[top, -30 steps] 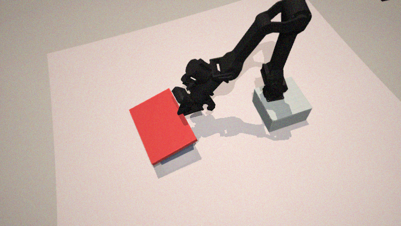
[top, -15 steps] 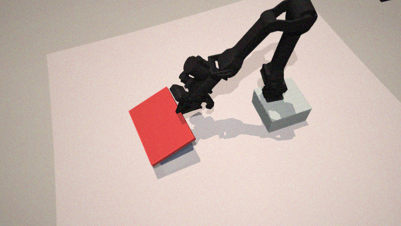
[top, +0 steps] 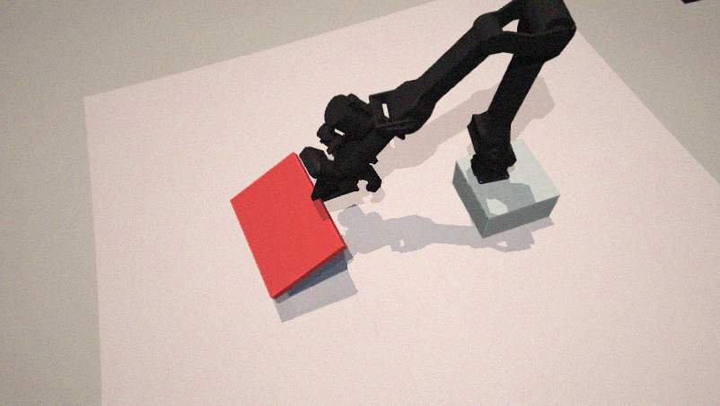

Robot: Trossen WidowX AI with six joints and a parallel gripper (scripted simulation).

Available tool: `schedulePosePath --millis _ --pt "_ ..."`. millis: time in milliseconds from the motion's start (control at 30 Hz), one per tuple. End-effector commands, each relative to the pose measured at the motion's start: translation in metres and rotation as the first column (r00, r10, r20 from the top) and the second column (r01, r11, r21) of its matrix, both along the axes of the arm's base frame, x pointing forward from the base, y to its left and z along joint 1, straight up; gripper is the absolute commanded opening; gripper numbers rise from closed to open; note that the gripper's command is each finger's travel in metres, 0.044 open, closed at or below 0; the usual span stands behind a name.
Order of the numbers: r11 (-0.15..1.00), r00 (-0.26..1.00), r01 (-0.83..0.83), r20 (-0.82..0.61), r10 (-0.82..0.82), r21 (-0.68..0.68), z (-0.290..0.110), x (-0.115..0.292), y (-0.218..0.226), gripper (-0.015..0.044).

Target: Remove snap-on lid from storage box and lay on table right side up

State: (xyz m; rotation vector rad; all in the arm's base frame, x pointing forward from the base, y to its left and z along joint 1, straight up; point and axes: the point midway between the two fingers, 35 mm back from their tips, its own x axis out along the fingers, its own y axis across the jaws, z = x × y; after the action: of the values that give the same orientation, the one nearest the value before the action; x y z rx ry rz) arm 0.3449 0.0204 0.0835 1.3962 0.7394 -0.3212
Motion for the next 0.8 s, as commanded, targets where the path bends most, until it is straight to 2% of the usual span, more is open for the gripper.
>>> schedulePosePath --millis 0,767 --pt "1.000 1.000 0.005 0.012 -0.005 -0.001 0.009 0.003 0.000 0.0000" --pt "1.000 1.000 0.005 0.012 -0.005 -0.001 0.039 0.003 0.000 0.0000"
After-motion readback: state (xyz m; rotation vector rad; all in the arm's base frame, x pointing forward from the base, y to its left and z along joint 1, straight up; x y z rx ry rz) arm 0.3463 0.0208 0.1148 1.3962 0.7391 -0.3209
